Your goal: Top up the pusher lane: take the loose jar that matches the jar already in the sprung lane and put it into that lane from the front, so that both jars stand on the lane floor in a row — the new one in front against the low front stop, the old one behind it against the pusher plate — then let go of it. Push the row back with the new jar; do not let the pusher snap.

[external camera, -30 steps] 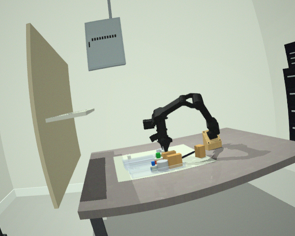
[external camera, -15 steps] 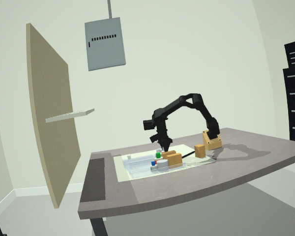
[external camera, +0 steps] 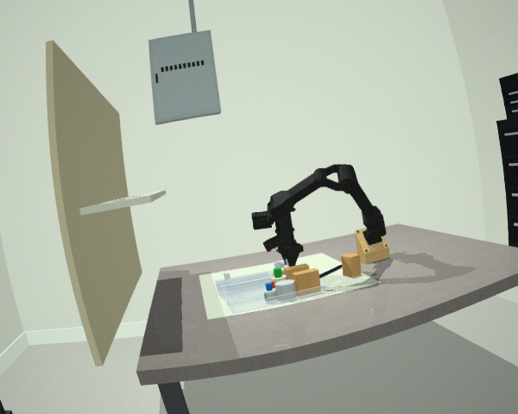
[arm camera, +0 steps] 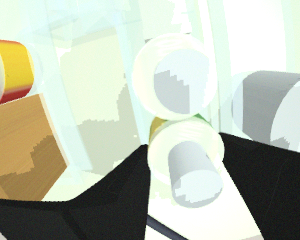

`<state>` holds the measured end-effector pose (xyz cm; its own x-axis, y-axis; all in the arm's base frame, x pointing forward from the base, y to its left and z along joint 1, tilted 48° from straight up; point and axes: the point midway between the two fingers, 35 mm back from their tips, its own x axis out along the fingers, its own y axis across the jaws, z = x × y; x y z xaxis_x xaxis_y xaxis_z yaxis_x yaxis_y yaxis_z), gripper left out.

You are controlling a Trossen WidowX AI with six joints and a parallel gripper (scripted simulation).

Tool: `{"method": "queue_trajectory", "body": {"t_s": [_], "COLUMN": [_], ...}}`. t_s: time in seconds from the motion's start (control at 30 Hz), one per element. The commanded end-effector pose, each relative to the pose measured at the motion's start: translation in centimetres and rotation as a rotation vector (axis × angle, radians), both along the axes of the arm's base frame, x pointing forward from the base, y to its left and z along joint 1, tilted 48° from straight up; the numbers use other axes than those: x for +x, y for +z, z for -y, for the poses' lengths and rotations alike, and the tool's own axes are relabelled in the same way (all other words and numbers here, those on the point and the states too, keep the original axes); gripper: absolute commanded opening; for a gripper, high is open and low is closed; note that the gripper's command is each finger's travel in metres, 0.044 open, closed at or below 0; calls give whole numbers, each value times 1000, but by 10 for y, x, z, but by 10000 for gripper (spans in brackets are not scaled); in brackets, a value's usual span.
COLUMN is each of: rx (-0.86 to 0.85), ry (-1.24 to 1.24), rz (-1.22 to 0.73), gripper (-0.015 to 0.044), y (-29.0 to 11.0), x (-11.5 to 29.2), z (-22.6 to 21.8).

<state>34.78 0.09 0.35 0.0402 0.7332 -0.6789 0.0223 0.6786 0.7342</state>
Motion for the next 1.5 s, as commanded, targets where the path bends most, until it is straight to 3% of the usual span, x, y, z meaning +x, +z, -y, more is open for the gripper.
{"method": "queue_trajectory", "body": {"t_s": [0.0, 1.47], "rx": [7, 7], "ry": [0, 0], "rz": [10, 10], "gripper": [0, 0], "y": [0, -2], "x": [2, -2], "z": [-3, -5]}}
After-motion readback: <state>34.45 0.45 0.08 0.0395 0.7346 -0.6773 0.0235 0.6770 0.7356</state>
